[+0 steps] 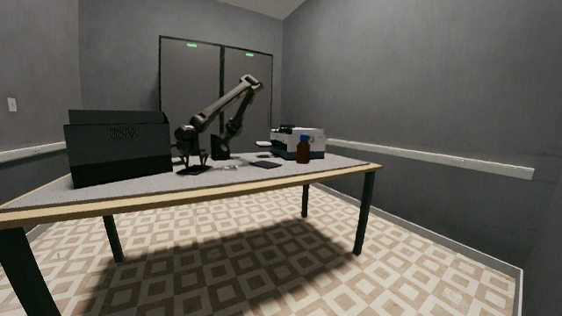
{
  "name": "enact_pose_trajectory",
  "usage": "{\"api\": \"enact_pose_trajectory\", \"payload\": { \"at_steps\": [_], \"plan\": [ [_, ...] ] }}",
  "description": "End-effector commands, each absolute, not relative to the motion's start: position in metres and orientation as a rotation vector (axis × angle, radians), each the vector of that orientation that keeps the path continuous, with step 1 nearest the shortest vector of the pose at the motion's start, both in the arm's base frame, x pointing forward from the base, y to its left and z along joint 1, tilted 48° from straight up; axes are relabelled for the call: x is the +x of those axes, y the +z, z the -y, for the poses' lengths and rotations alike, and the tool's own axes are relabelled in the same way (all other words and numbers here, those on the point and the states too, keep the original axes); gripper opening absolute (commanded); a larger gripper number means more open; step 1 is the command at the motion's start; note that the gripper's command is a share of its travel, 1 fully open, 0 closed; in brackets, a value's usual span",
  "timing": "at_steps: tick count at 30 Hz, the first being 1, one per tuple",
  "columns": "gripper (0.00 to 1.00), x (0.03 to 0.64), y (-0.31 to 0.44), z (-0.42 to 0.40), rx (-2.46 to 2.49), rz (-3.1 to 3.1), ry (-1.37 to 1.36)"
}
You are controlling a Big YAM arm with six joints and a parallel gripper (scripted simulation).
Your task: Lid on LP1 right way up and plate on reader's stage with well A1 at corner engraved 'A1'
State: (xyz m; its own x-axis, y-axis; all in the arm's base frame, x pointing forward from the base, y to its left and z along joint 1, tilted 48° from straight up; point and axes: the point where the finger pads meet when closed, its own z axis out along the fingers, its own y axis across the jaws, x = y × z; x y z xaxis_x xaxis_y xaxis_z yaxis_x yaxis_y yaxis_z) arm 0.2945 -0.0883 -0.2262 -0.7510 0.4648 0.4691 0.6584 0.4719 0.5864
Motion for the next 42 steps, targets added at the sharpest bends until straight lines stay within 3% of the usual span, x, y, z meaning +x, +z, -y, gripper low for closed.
{"api": "enact_pose_trajectory", "payload": {
  "at_steps": [1,42],
  "plan": [
    [1.00,0.295,-0.229,0.086,-0.970,2.475,-1.144],
    [1.00,0.313,-0.217,0.114,-0.963,2.523,-1.139]
  ]
}}
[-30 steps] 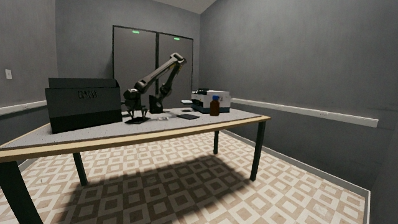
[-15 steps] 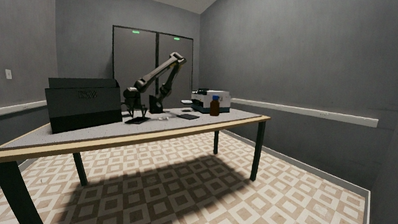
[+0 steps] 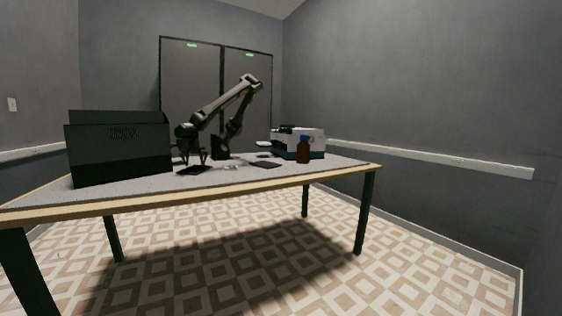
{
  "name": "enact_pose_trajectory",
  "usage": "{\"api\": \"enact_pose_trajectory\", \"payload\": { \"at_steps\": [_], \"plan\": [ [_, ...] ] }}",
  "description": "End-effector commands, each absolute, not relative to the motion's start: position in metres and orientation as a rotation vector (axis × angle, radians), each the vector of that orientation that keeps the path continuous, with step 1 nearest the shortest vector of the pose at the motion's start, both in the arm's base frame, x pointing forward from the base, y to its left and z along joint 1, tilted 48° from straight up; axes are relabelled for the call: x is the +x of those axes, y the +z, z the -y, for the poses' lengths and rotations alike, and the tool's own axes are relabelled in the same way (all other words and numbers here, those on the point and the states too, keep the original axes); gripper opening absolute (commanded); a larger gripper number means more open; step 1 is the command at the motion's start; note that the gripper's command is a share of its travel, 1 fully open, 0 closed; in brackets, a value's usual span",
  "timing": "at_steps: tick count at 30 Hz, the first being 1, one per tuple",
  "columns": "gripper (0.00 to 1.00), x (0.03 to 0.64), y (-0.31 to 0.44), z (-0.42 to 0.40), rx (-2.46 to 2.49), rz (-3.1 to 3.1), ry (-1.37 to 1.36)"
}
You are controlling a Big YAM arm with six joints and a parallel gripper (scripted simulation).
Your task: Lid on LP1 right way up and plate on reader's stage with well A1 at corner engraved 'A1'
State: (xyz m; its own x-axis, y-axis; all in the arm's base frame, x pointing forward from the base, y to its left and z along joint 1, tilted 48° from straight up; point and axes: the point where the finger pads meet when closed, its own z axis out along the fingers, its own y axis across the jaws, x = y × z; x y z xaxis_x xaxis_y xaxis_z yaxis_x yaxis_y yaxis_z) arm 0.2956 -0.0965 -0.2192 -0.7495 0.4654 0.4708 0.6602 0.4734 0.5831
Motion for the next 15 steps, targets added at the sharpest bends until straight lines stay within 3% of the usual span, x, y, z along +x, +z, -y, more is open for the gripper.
{"api": "enact_pose_trajectory", "payload": {
  "at_steps": [1,15],
  "plan": [
    [1.00,0.310,-0.216,0.113,-0.965,2.518,-1.144],
    [1.00,0.294,-0.207,0.112,-0.987,2.488,-1.154]
  ]
}}
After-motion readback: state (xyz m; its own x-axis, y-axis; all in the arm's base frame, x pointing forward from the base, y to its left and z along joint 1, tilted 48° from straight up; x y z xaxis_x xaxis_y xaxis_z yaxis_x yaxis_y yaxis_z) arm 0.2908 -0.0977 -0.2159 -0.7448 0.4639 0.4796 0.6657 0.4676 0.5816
